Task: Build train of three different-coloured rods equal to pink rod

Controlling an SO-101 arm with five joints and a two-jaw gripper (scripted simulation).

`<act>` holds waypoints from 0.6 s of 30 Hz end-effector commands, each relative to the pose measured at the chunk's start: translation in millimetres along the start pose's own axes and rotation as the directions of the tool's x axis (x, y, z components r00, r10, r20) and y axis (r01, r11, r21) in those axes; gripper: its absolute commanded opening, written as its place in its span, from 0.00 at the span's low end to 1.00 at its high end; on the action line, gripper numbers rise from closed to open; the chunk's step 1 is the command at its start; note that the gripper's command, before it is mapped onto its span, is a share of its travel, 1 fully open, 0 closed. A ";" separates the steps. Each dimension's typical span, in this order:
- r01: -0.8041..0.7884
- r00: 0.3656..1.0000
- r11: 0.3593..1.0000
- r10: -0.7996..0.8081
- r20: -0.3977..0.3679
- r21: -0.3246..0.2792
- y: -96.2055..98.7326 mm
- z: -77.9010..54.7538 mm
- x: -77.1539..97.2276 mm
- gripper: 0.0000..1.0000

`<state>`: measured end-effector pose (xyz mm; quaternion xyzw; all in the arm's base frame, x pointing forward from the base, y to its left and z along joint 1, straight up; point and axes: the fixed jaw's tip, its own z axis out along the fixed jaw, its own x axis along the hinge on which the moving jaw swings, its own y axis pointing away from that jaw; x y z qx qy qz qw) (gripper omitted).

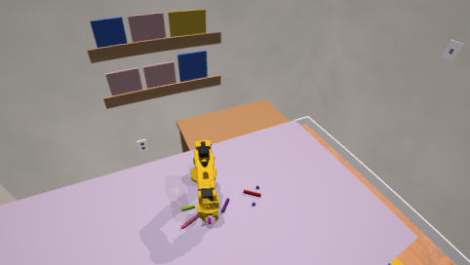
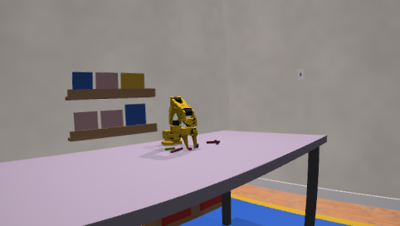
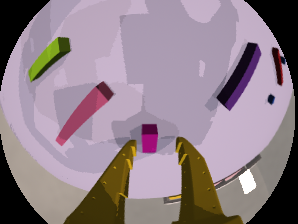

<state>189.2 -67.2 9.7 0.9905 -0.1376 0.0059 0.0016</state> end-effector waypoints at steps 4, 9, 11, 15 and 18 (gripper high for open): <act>0.000 0.994 1.000 -0.001 -0.107 -0.002 1.7 -16.2 15.3 0.19; 0.000 0.996 1.000 -0.001 -0.091 -0.002 1.6 -13.5 13.4 0.19; 0.000 0.996 1.000 -0.001 -0.091 -0.002 1.6 -13.5 13.4 0.19; 0.000 0.996 1.000 -0.001 -0.091 -0.002 1.6 -13.5 13.4 0.19; 0.000 0.996 1.000 -0.001 -0.091 -0.002 1.6 -13.5 13.4 0.19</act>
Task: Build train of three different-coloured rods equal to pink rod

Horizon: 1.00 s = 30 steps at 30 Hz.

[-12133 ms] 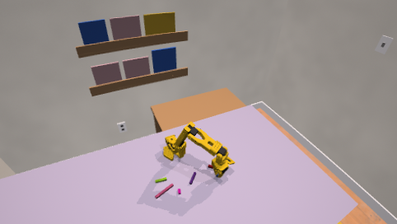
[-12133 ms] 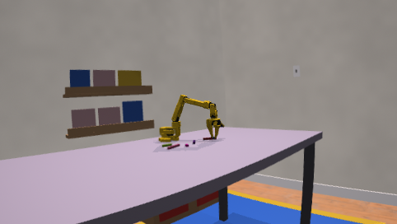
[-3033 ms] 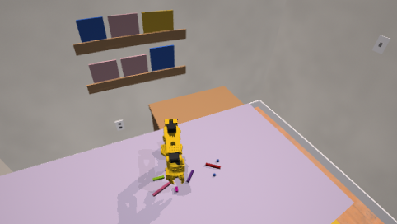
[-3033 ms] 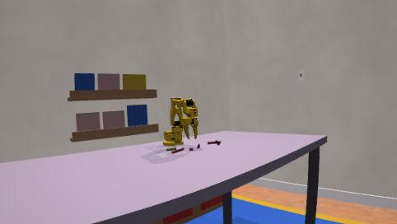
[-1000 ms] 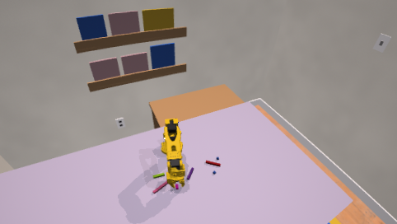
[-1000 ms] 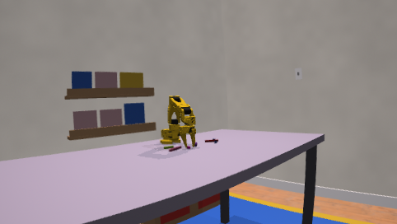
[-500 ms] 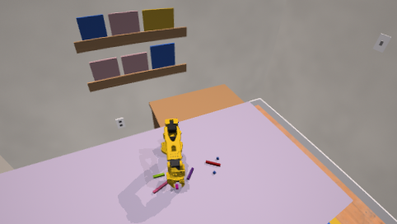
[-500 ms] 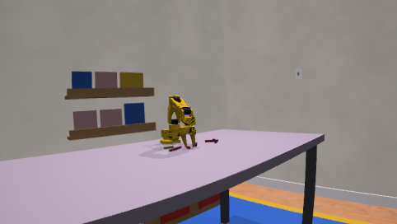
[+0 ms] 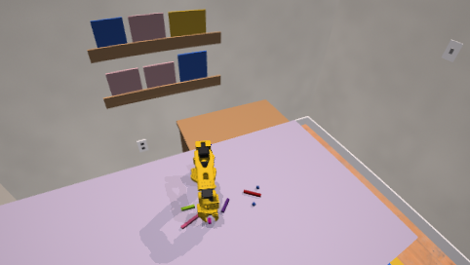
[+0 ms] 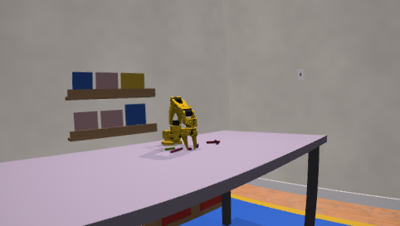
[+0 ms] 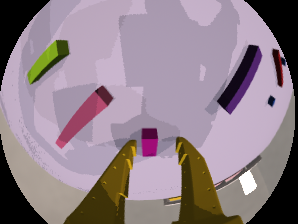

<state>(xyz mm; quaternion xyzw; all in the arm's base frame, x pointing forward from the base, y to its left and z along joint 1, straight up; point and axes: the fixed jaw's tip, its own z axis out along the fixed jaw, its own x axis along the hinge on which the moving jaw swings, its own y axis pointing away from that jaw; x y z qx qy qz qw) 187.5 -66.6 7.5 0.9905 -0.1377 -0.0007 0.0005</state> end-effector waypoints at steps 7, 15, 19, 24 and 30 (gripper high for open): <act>0.000 0.995 1.000 -0.001 -0.105 -0.002 1.6 -15.9 15.1 0.19; 0.000 0.995 1.000 -0.001 -0.105 -0.002 1.6 -15.9 15.1 0.18; 0.000 0.995 1.000 -0.001 -0.105 -0.002 1.6 -15.9 15.1 0.17; 0.000 0.995 1.000 -0.001 -0.105 -0.002 1.6 -15.9 15.1 0.15; 0.000 0.995 1.000 -0.001 -0.105 -0.002 1.6 -15.9 15.1 0.12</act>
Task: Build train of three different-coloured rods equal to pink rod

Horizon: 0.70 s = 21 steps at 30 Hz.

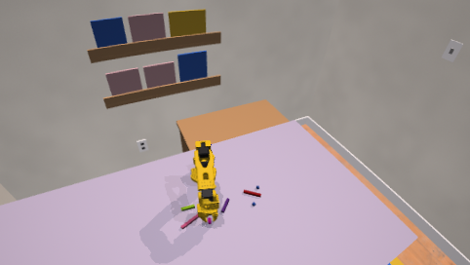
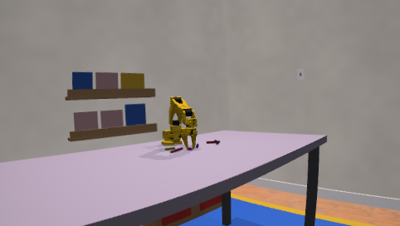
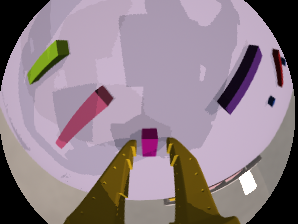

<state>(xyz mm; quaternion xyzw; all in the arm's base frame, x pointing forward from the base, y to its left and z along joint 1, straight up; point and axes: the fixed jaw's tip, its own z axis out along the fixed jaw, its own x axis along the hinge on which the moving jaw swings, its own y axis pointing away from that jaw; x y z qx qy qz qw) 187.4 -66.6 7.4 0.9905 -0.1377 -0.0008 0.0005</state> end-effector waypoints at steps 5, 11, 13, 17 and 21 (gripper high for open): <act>0.000 0.994 1.000 -0.001 -0.105 -0.002 1.6 -16.0 15.1 0.08; 0.000 0.994 1.000 -0.001 -0.105 -0.002 1.6 -16.0 15.1 0.04; 0.000 0.994 1.000 -0.001 -0.105 -0.002 1.6 -16.0 15.1 0.03; 0.000 0.994 1.000 -0.001 -0.105 -0.002 1.6 -16.0 15.1 0.02; 0.000 0.994 1.000 -0.001 -0.105 -0.002 1.6 -16.0 15.1 0.01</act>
